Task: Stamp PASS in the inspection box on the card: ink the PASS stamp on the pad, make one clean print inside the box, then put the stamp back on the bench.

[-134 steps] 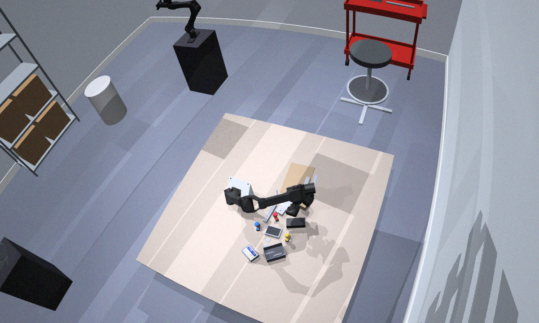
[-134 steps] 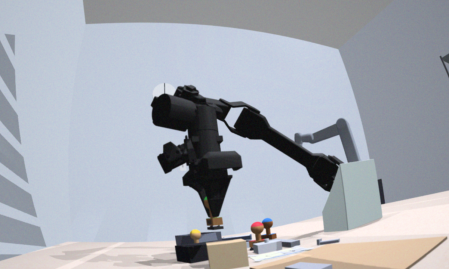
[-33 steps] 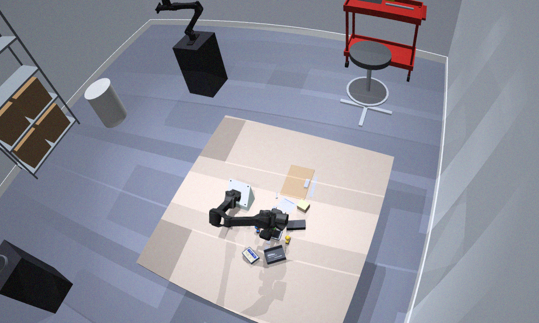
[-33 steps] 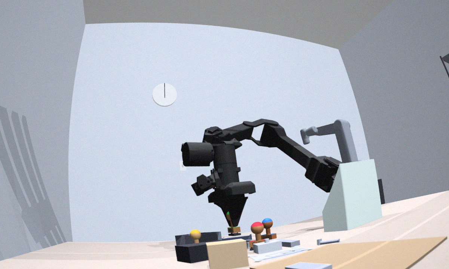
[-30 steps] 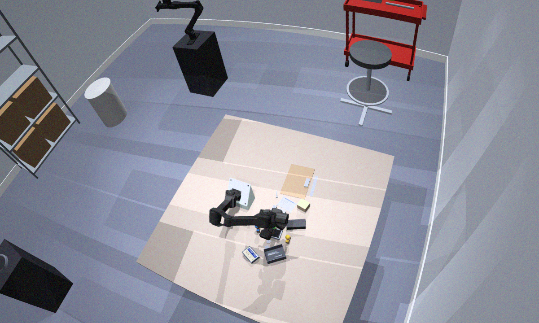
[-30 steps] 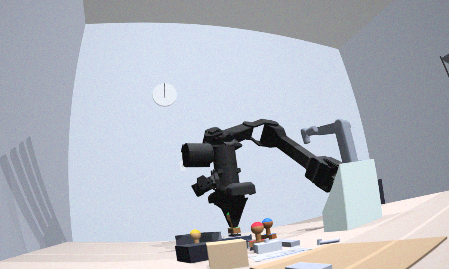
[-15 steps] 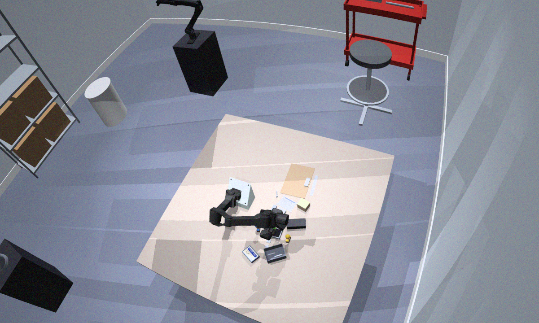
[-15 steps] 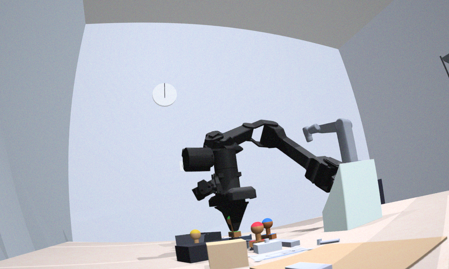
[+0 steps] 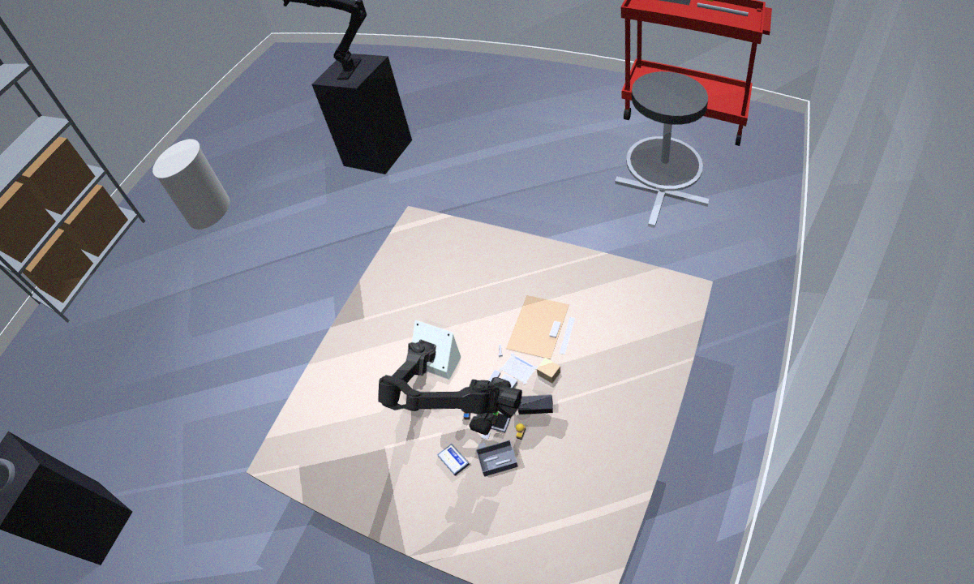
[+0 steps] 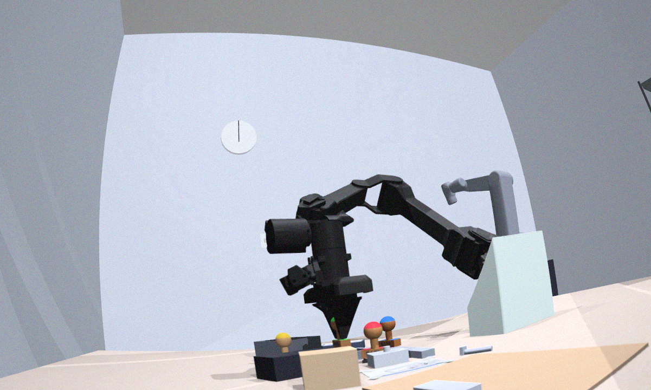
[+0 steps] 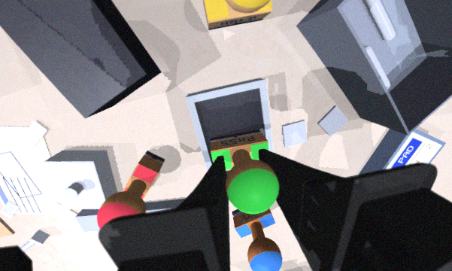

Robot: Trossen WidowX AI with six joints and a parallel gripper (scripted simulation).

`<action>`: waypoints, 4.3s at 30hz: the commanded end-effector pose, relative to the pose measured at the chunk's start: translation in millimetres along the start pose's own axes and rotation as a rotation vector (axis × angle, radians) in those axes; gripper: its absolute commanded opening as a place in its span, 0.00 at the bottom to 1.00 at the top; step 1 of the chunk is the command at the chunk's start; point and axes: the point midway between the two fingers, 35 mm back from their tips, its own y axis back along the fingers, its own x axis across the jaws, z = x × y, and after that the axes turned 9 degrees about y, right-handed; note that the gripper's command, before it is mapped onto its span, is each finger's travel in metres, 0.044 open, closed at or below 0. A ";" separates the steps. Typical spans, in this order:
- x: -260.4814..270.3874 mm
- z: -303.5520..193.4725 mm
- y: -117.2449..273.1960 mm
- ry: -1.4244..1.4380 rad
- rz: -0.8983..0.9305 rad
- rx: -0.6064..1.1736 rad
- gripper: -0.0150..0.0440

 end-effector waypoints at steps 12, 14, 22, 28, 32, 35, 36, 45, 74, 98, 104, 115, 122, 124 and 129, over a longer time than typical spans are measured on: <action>-0.6 0.0 -3.3 0.000 -0.004 -0.002 0.25; -0.6 0.0 -3.8 0.000 -0.004 -0.002 0.25; -0.6 0.0 -4.3 0.000 -0.004 -0.002 0.25; -0.6 0.0 -5.3 0.000 -0.005 -0.002 0.25; -0.6 0.0 -5.3 0.000 -0.005 -0.002 0.25; -0.6 0.0 -5.3 0.000 -0.005 -0.002 0.25; -0.6 0.0 -5.3 0.000 -0.005 -0.002 0.25; -0.6 0.0 -5.3 0.000 -0.005 -0.002 0.25; -0.4 0.1 5.7 0.000 -0.004 -0.002 0.25; 0.3 0.7 43.7 0.001 -0.001 -0.002 0.25; 0.2 0.0 52.3 0.001 -0.002 -0.001 0.25; 28.7 12.7 54.4 -0.220 0.010 -0.006 0.25; 53.2 20.9 55.8 -0.402 0.018 -0.007 0.25; 60.3 22.9 56.1 -0.454 0.020 -0.006 0.25; 78.3 27.2 56.9 -0.584 0.023 -0.005 0.25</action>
